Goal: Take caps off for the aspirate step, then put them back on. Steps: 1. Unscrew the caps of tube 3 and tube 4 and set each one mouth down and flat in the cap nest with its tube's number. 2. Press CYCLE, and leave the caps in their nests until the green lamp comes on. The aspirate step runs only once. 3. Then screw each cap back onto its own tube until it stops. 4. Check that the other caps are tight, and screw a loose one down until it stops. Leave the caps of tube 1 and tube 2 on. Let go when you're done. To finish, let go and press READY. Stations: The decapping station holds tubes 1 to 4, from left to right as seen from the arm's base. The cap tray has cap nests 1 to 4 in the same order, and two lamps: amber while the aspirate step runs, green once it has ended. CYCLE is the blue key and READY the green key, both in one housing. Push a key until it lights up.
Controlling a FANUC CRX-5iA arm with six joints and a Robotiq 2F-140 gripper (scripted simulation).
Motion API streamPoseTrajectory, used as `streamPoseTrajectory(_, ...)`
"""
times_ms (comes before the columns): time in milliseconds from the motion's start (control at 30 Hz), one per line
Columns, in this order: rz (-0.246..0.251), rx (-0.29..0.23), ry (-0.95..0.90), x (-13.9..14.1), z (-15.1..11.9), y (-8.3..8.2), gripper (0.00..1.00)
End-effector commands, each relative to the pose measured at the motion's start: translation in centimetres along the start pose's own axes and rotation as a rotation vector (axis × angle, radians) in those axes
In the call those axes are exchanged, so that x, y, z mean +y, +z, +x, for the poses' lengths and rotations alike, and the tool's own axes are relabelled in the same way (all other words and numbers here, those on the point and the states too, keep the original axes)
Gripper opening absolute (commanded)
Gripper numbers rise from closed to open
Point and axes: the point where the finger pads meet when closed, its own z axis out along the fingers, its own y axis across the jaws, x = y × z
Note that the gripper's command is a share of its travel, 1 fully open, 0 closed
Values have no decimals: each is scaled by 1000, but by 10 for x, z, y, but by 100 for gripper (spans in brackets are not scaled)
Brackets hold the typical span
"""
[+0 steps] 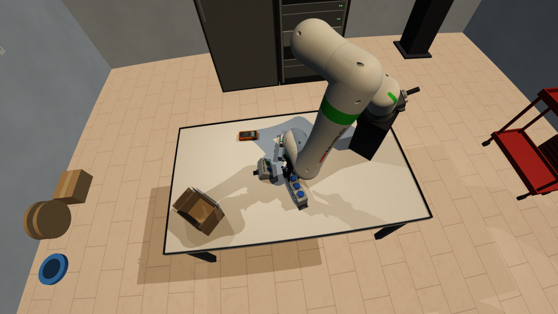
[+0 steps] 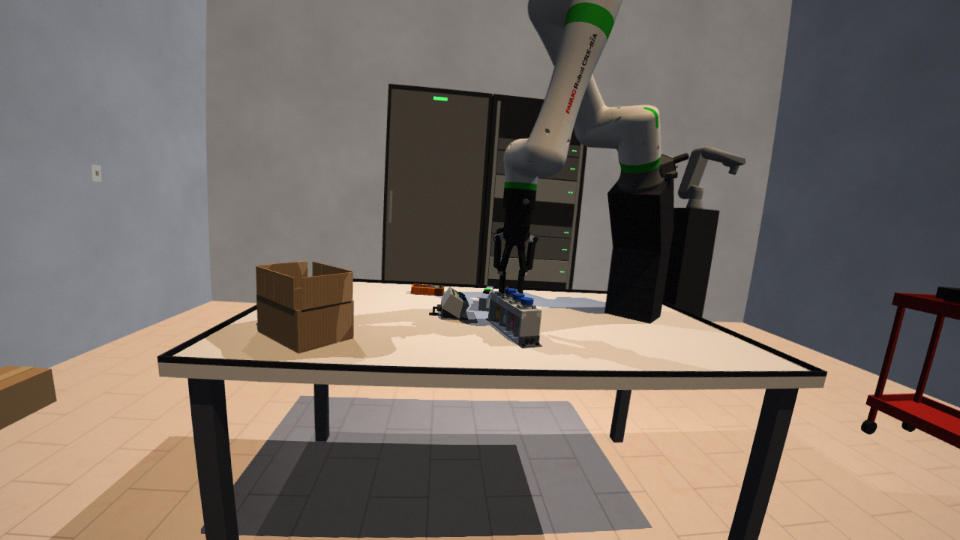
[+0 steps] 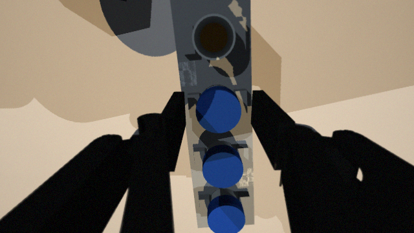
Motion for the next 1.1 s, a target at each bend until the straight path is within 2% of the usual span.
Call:
streamPoseTrajectory(0, 7, -28, -221, -1, 0, 1, 41)
streamPoseTrajectory(67, 8, -28, -301, -1, 1, 1, 41)
streamPoseTrajectory(133, 8, -28, -301, -1, 1, 1, 41)
streamPoseTrajectory(367, 12, -27, -581, -1, 1, 1, 41)
streamPoseTrajectory(600, 12, -27, -588, -1, 1, 1, 41)
streamPoseTrajectory(633, 12, -27, -588, -1, 1, 1, 30)
streamPoseTrajectory(1067, 12, -27, -588, -1, 1, 1, 30)
